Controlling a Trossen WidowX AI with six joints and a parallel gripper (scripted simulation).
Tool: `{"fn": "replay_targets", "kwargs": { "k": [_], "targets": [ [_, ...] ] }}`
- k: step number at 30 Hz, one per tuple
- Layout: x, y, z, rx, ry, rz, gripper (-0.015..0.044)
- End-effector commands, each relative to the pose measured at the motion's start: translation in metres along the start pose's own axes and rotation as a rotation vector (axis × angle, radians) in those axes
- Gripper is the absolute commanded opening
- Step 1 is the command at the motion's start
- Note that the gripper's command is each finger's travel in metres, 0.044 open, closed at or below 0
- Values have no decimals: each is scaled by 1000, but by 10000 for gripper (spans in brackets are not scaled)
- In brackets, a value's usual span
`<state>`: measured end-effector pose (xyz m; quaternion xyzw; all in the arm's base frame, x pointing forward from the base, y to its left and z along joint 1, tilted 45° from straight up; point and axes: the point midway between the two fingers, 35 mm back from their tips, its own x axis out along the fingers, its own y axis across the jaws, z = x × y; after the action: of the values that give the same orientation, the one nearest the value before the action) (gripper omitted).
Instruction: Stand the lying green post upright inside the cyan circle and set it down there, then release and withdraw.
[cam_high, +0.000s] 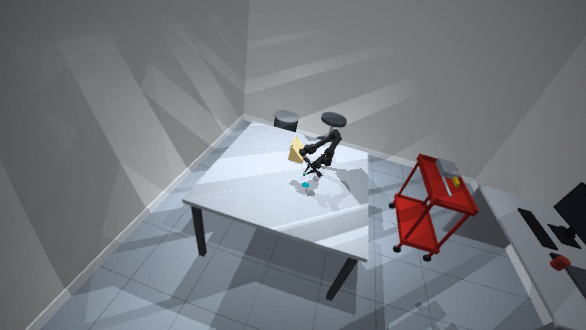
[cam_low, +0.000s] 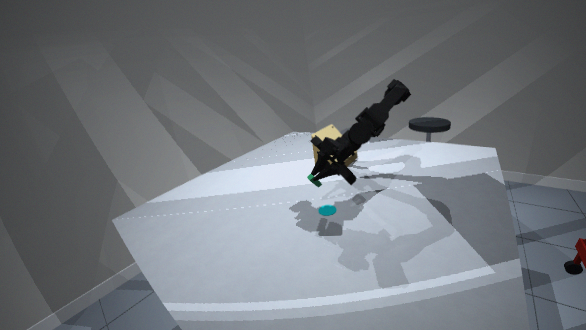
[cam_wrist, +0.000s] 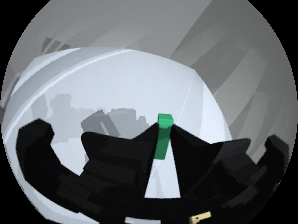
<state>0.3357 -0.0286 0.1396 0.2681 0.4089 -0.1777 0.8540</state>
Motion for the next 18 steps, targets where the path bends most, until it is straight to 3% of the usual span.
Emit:
{"fn": "replay_targets", "kwargs": {
  "k": [1,18],
  "targets": [
    [-1,0,-2,10,-21,0,23],
    [-6,2,-1,53,-135,13,23]
  ]
}}
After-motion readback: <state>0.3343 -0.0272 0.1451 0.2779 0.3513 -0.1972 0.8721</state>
